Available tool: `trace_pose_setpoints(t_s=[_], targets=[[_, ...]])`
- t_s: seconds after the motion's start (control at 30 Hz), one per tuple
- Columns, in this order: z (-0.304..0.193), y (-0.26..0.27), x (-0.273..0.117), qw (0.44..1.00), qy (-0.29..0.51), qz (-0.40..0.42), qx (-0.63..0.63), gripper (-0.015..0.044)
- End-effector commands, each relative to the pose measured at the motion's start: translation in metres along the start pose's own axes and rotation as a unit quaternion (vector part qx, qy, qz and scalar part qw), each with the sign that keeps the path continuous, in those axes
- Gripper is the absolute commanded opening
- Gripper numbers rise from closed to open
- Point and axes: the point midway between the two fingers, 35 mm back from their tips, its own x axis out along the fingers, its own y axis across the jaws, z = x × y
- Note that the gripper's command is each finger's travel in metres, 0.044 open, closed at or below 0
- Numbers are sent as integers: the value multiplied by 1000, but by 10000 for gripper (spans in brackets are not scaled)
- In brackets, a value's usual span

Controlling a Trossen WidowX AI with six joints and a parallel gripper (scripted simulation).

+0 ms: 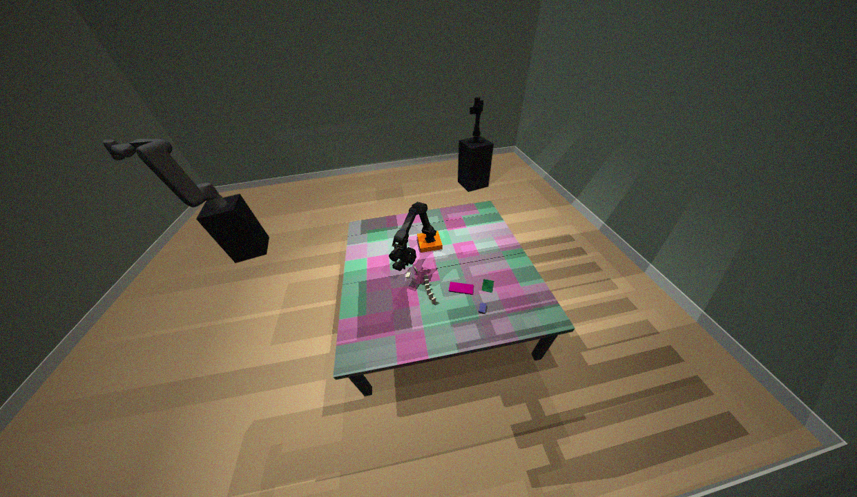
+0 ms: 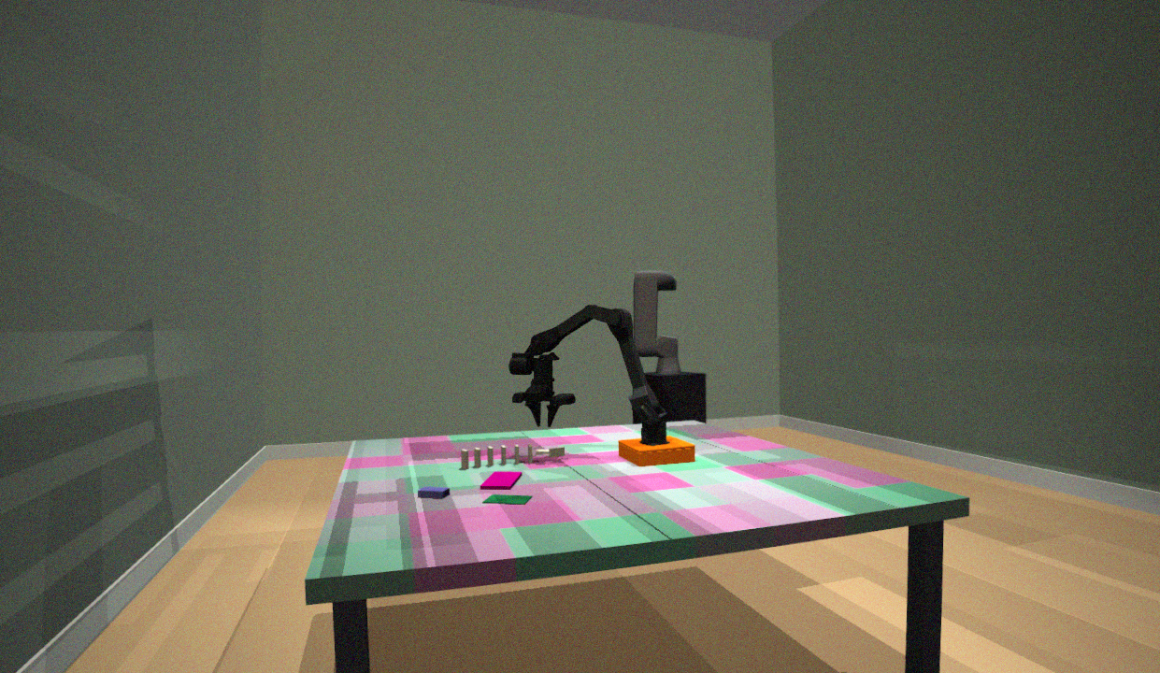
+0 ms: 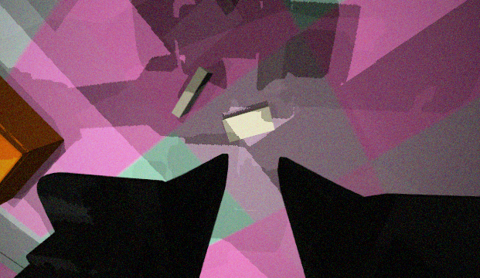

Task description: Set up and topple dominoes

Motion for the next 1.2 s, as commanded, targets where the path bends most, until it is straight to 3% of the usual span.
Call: trace_pose_setpoints(t_s=[0.0, 0.23, 0.33, 0.93, 1.17], targets=[[5, -6, 0, 975, 0, 3, 221, 263], [12, -15, -1, 854, 0, 2, 521, 440], [13, -16, -1, 817, 0, 2, 577, 440], [13, -17, 1, 817, 0, 2, 577, 440], [14, -14, 59, 817, 0, 3, 577, 440]])
